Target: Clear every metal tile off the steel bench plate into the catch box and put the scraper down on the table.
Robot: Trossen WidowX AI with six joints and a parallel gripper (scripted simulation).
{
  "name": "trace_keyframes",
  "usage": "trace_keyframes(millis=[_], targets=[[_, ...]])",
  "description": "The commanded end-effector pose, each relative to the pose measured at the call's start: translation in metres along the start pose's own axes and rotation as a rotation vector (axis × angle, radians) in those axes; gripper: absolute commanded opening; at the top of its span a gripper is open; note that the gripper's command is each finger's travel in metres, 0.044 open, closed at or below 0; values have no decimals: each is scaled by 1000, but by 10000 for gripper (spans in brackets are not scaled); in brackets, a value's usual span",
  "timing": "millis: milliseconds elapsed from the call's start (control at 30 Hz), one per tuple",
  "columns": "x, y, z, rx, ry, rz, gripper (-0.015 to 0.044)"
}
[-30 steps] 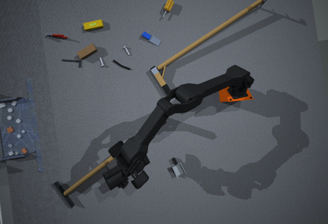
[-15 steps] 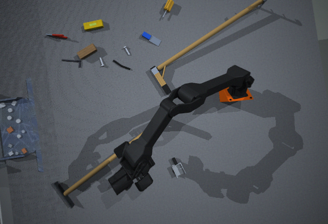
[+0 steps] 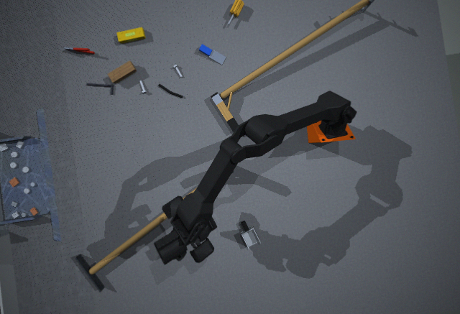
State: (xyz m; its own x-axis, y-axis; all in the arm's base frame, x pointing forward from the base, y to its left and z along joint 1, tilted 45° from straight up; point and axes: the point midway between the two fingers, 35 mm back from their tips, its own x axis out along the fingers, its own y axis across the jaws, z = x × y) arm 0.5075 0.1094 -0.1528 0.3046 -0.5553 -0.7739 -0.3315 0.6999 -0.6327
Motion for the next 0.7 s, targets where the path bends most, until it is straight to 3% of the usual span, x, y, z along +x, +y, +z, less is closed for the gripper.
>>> trace_keyframes(millis=[0,667], targets=[[10,0,-5,-7,3,0,0],[56,0,-30,-8,4,-2,0]])
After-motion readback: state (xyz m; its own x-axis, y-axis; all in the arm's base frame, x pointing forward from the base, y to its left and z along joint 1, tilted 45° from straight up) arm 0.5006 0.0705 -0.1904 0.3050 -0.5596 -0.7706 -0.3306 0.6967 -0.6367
